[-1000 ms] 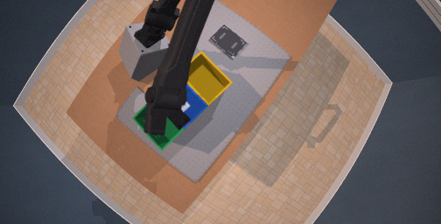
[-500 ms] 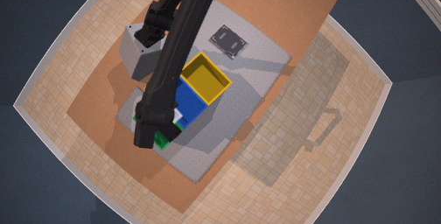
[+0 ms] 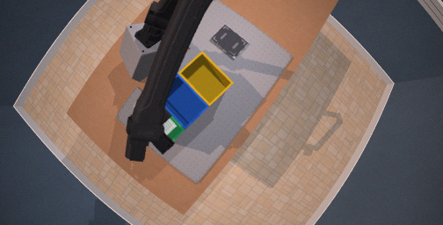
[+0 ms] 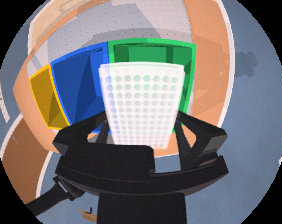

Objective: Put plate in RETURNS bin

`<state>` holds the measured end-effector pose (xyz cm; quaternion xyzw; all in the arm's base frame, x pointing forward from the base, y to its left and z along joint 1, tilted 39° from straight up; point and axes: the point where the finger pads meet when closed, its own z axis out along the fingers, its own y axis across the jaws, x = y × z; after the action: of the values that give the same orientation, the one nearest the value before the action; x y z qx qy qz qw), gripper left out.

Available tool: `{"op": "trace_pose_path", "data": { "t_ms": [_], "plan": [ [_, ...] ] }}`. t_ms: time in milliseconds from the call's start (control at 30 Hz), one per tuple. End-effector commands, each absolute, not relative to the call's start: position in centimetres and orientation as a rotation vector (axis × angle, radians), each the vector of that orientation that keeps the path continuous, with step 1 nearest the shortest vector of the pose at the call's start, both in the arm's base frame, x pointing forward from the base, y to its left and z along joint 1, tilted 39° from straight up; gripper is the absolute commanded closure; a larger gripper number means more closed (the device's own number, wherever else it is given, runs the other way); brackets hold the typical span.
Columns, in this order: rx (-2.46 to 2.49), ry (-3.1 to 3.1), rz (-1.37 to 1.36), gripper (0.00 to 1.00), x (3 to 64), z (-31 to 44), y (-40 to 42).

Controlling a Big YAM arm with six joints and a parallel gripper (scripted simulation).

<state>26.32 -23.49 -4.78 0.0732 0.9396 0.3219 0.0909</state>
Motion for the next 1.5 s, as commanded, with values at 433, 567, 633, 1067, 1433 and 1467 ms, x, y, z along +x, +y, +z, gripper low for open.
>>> {"op": "trace_pose_path", "data": {
  "t_ms": [433, 567, 633, 1067, 1433, 1467],
  "plan": [
    [0.183, 2.785, 0.918, 1.00, 27.5, -5.7, -26.4],
    [0.183, 2.785, 0.918, 1.00, 27.5, -5.7, -26.4],
    [0.183, 2.785, 0.918, 1.00, 27.5, -5.7, -26.4],
    [0.188, 2.795, 0.963, 1.00, 27.4, -7.5, -24.0],
    [0.188, 2.794, 0.964, 1.00, 27.7, -8.6, -23.0],
    [0.188, 2.794, 0.964, 1.00, 27.7, -8.8, -22.9]
  ]
}}
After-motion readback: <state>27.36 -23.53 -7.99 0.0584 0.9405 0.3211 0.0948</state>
